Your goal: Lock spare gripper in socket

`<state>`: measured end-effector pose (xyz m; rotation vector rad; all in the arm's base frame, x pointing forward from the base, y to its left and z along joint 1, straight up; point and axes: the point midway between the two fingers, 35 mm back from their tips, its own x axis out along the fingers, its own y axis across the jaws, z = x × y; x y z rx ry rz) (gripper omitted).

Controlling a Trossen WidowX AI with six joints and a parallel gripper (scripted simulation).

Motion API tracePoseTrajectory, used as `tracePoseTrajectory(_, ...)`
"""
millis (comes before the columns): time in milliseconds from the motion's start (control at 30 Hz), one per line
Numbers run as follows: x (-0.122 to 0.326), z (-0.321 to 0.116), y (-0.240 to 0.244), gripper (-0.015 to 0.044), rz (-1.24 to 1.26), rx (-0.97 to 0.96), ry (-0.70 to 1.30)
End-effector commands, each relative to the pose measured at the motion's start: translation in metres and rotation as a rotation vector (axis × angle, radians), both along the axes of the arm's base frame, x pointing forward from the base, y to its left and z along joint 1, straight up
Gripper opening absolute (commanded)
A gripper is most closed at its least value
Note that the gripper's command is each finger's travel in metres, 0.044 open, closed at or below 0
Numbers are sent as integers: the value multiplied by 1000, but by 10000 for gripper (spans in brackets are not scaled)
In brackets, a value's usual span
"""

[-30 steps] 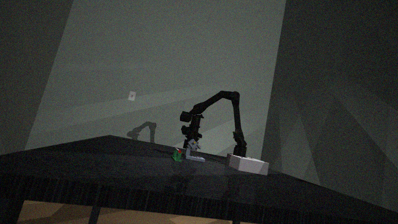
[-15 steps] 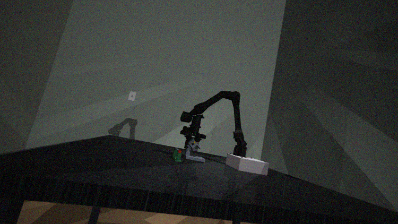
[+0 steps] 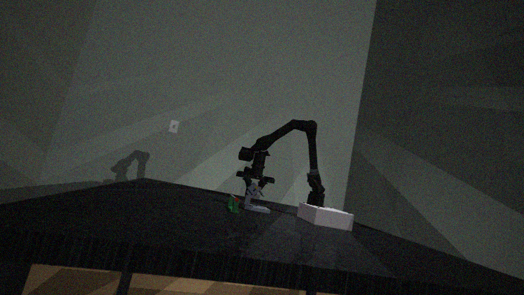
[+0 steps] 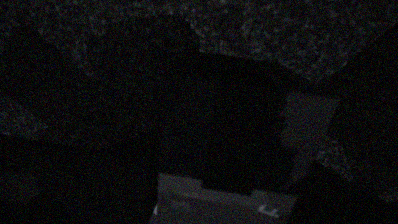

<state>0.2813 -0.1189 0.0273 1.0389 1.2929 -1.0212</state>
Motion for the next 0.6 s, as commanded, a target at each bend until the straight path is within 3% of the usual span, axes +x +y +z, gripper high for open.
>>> tracePoseTrajectory(0, -1, 2, 0, 0, -104, 0, -7)
tracePoseTrajectory(567, -6, 3, 0, 0, -530, 10, -9)
